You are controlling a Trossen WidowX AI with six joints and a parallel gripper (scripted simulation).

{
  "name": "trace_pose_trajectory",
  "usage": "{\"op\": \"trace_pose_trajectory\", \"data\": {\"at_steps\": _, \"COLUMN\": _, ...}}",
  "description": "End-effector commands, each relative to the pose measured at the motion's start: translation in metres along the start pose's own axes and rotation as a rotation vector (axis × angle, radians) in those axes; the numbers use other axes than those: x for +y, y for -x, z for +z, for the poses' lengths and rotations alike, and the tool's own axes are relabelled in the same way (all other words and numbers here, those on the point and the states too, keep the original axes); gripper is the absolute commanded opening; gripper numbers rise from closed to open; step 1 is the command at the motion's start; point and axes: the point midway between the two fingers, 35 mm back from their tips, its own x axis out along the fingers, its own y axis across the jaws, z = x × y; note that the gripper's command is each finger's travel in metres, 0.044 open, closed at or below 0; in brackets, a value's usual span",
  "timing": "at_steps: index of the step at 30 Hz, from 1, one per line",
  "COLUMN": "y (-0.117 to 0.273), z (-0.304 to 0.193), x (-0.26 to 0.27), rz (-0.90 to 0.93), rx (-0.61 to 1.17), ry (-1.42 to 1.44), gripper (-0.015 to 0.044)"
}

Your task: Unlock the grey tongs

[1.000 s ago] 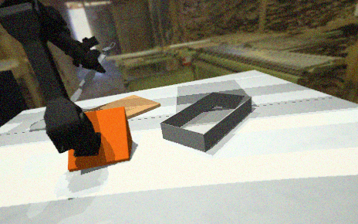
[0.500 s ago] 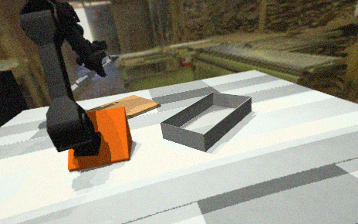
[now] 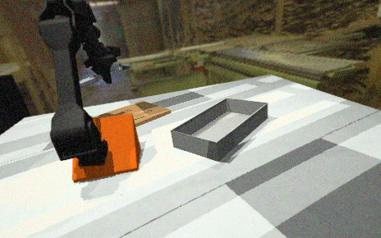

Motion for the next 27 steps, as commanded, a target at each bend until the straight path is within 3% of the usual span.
{"op": "trace_pose_trajectory", "data": {"at_steps": 1, "y": -0.001, "z": -0.001, "x": 0.002, "rz": 0.000, "rx": 0.008, "ry": 0.007, "gripper": -0.0150}}
{"op": "trace_pose_trajectory", "data": {"at_steps": 27, "y": -0.038, "z": -0.001, "x": 0.008, "rz": 0.024, "rx": 0.051, "ry": 0.008, "gripper": -0.0150}}
